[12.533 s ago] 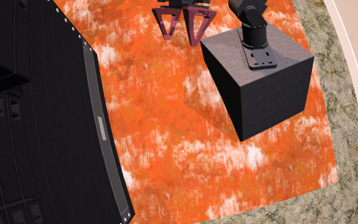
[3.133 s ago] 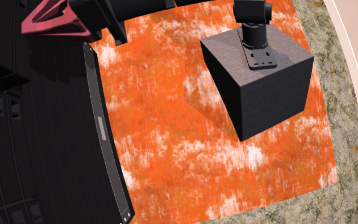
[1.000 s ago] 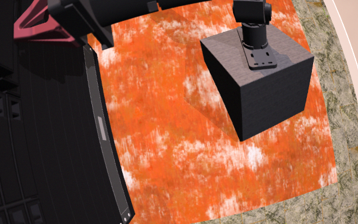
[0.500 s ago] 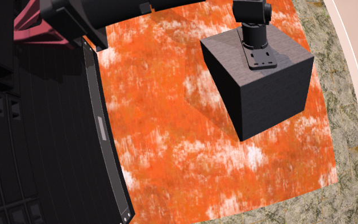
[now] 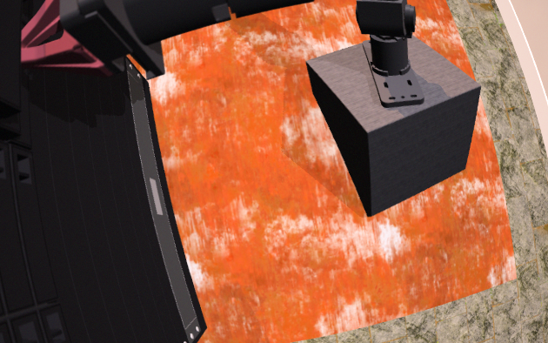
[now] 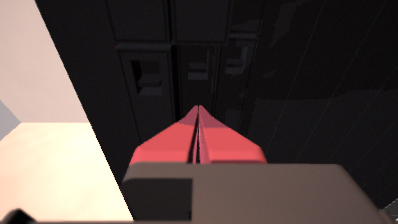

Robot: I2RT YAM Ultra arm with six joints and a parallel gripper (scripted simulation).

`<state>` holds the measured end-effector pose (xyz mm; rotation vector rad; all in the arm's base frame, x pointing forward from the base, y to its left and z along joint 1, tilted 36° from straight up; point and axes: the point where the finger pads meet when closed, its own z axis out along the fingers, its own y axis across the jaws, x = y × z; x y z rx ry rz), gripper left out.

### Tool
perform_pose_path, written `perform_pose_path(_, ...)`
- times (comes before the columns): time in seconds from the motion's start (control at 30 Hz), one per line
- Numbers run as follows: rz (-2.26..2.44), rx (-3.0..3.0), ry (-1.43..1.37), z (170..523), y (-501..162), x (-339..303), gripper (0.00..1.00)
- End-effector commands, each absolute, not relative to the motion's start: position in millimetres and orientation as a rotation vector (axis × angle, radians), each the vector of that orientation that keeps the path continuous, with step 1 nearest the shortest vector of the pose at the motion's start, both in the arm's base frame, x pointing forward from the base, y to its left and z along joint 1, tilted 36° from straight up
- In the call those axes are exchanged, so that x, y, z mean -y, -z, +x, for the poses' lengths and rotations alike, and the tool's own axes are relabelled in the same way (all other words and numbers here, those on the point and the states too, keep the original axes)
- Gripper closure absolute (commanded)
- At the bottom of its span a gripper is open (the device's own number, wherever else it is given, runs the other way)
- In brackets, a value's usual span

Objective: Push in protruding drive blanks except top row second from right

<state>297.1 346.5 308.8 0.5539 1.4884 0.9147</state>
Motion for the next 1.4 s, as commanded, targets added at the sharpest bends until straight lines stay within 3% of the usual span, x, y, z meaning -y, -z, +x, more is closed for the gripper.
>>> perform_pose_path(0.0, 0.531, -1.487, -0.955, 304.5, -319.3, -358.0, 1.00)
perform_pose_path(1.37, 0.532, -1.487, -0.956, 309.3, -321.5, -360.5, 1.00)
